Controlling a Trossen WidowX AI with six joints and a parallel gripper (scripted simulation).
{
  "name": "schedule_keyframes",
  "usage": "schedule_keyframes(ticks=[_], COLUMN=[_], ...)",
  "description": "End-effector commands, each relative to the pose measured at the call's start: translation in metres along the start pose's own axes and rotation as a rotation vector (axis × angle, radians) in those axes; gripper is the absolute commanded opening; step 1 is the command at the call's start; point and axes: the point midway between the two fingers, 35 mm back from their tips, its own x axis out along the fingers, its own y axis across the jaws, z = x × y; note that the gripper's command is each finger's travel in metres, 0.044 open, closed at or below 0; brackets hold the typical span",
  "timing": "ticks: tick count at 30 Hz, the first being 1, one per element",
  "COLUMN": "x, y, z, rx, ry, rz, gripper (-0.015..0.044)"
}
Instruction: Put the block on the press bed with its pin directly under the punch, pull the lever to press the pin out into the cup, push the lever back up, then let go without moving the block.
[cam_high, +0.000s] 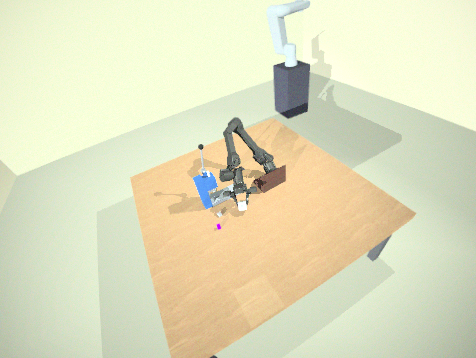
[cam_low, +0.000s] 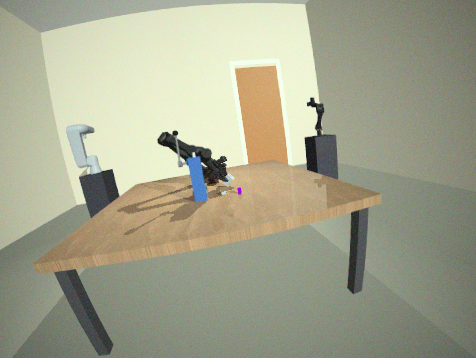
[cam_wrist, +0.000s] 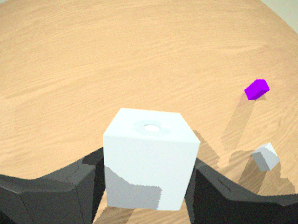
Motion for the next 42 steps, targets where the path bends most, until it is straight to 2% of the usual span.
schedule_keyframes(ticks=[1,19,42], x=[0.0,0.011,0.011], y=[-0.001,-0.001,-0.001], z=[-0.001,-0.011,-0.011], rx=[-0.004,-0.006,-0.006], ry=[-0.069,-0.327,-0.334], rz=[-0.006,-0.005,-0.005], gripper=[0.0,0.0,0.0])
